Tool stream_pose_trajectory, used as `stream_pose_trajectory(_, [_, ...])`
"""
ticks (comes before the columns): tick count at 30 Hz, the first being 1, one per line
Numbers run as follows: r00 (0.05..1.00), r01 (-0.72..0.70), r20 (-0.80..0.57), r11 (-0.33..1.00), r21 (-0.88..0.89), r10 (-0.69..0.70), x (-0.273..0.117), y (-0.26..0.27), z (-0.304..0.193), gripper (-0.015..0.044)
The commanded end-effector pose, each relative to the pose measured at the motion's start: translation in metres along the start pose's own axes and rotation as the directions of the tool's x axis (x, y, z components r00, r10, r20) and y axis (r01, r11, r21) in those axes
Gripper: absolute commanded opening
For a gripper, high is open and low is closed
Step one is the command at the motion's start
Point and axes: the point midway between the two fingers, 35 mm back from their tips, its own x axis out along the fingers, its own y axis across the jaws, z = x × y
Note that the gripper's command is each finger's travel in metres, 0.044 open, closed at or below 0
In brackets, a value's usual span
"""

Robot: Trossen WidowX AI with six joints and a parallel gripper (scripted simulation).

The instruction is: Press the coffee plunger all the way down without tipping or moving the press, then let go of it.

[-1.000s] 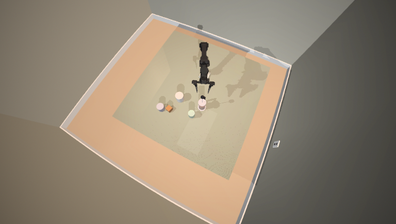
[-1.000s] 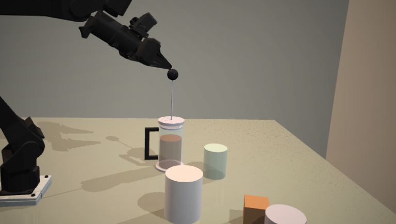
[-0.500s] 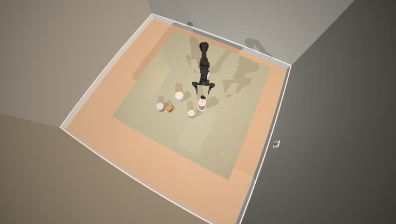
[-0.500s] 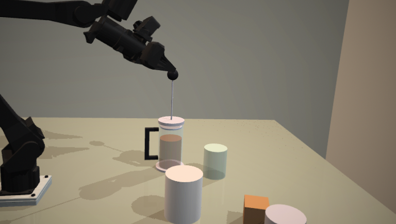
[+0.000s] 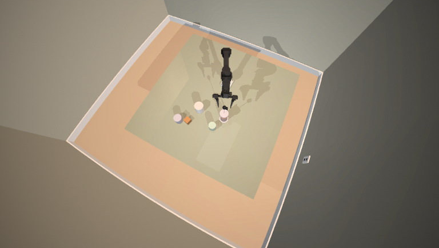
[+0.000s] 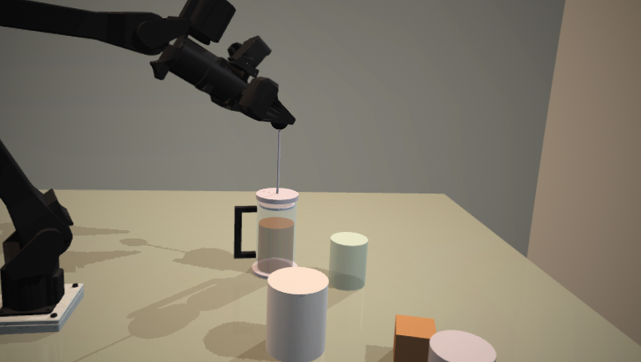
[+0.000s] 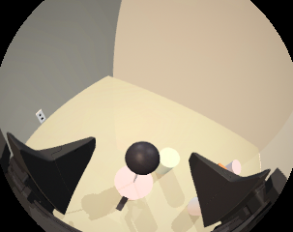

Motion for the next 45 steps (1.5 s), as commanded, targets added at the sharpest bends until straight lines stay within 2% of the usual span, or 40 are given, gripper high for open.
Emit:
stream_pose_trajectory(1, [1.000,-0.004,-0.004,1.000,-0.004,0.004,0.004,0.000,-0.002,0.0387])
stream_pose_trajectory(11, [1.000,-0.004,-0.004,1.000,-0.004,0.004,0.004,0.000,-0.002,0.0127])
stream_pose_trajectory(45, [1.000,-0.003,-0.003,1.000,-0.004,0.003,0.027,0.001,-0.030,0.0127])
